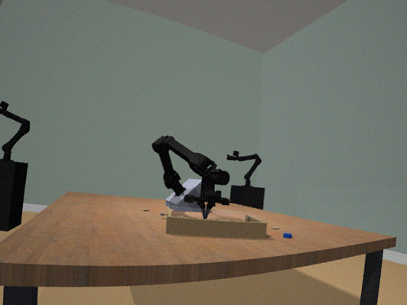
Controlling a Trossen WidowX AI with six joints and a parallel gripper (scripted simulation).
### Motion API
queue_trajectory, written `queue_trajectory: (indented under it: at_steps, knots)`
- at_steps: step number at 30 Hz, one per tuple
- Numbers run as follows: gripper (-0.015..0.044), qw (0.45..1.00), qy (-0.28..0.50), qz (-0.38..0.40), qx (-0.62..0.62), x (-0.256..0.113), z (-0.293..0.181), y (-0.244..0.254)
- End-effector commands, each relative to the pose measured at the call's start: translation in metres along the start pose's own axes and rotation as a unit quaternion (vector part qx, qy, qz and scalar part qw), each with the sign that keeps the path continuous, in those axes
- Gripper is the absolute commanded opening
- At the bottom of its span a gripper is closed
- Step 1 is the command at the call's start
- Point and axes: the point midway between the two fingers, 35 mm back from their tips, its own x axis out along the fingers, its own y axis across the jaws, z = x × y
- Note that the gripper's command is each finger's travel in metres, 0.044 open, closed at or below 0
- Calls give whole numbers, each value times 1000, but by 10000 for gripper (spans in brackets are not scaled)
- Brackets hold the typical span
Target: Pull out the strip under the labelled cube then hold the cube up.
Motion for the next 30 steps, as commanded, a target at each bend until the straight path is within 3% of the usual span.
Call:
queue_trajectory:
  at_steps: [1,30]
  knots:
    - [0,1000,-1,-2,-1,2,1,0]
    - [0,1000,-1,-2,-1,4,1,1]
